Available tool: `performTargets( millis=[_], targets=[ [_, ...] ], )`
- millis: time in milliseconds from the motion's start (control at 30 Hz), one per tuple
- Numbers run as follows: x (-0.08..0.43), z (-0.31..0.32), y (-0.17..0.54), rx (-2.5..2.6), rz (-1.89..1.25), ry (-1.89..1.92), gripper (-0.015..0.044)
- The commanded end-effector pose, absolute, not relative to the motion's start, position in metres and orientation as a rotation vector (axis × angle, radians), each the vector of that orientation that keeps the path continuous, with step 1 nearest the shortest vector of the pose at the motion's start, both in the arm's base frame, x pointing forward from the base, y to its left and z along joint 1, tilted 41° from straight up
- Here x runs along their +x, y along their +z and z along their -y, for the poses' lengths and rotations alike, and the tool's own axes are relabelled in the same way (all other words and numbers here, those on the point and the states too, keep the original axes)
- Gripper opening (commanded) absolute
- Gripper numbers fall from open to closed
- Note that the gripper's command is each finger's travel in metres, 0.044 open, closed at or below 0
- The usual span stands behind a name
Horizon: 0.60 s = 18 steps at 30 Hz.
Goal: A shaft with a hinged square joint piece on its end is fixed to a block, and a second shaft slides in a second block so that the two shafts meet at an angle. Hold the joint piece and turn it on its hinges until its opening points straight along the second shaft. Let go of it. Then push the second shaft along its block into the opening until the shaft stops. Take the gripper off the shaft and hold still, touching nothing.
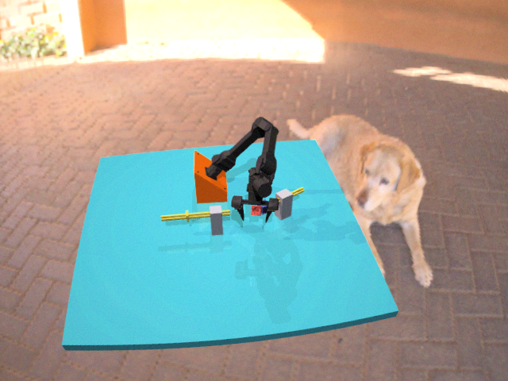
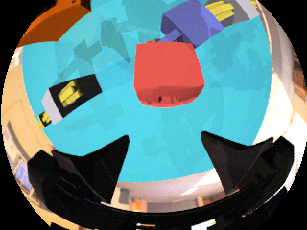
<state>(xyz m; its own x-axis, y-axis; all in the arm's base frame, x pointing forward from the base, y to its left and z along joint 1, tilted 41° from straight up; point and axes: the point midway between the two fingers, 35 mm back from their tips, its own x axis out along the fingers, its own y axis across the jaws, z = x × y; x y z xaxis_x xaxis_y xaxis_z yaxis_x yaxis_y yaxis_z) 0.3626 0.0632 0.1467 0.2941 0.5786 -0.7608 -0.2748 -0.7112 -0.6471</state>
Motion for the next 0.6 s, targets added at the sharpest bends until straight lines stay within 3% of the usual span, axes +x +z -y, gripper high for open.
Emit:
performTargets(
  millis=[0,567],
  targets=[
    [0.350,-0.068,0.149,-1.847,0.271,1.502,0.0440],
    [0.313,-0.081,0.146,-1.845,0.271,1.504,0.0440]
  ],
)
